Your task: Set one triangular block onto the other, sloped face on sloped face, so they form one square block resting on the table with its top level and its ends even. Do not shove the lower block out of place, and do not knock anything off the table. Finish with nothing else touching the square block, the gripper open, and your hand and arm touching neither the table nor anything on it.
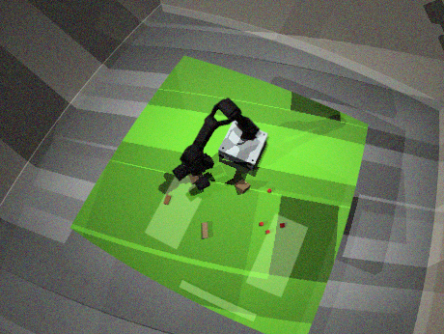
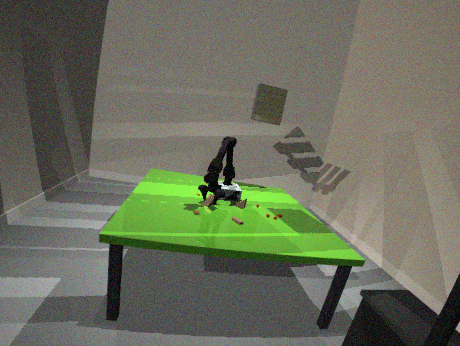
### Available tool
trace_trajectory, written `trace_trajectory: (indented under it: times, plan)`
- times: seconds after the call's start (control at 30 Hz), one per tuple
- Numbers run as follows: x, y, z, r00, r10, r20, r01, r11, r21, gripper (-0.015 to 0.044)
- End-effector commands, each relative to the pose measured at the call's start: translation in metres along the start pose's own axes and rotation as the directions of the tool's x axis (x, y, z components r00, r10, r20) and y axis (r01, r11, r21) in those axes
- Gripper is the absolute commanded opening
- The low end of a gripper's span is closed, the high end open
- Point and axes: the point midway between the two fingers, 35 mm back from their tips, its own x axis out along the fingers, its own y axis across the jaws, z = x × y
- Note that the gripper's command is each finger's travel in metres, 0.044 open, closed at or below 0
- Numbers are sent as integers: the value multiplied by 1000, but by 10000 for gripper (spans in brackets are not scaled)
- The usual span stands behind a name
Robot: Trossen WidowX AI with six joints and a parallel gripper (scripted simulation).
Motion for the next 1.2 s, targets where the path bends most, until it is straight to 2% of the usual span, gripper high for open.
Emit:
trace_trajectory:
  times: [0.0,0.1,0.33,0.53,0.73,1.17]
  plan:
    - [1,0,0,1000,3,0,-3,1000,4,282]
    - [1,0,0,1000,3,0,-3,1000,4,204]
    - [1,0,0,1000,3,0,-3,1000,4,157]
    - [-4,0,0,1000,3,0,-3,1000,3,0]
    - [-28,0,0,1000,1,1,-1,1000,0,0]
    - [-29,0,0,1000,1,1,-1,1000,0,0]
